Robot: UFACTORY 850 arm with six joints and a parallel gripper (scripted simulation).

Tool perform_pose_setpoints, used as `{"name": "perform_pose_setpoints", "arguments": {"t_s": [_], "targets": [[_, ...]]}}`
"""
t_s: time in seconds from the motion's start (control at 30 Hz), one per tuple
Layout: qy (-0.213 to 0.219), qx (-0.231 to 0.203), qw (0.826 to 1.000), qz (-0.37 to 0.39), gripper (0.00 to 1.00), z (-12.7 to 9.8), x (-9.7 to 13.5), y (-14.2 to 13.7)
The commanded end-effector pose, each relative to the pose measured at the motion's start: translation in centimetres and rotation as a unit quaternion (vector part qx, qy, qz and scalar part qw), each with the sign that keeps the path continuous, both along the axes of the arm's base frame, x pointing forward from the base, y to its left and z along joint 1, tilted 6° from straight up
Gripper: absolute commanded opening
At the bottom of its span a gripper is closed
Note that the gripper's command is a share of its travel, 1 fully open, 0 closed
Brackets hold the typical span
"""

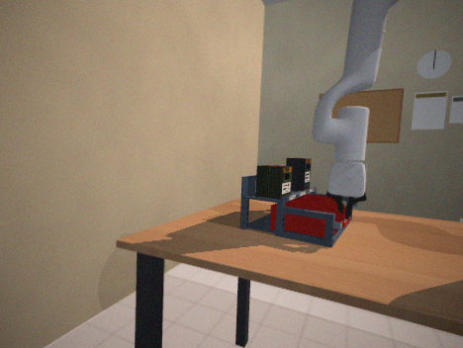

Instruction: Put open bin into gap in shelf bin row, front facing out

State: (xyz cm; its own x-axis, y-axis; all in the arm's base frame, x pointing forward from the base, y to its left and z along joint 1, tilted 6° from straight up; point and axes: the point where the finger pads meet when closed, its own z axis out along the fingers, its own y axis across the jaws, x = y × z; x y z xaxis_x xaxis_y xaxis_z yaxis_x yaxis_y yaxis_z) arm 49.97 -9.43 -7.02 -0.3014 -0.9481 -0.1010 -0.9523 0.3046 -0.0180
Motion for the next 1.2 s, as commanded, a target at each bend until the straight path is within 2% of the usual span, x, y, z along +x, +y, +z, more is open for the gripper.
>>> {"name": "perform_pose_setpoints", "arguments": {"t_s": [0.0,0.13,1.17], "targets": [[0.001,0.000,1.000,0.000,0.00,0.1,0.3,-0.1],[0.006,-0.001,1.000,0.000,0.00,0.1,1.1,-0.3],[0.004,0.000,1.000,0.000,0.00,0.1,2.2,-0.7]]}}
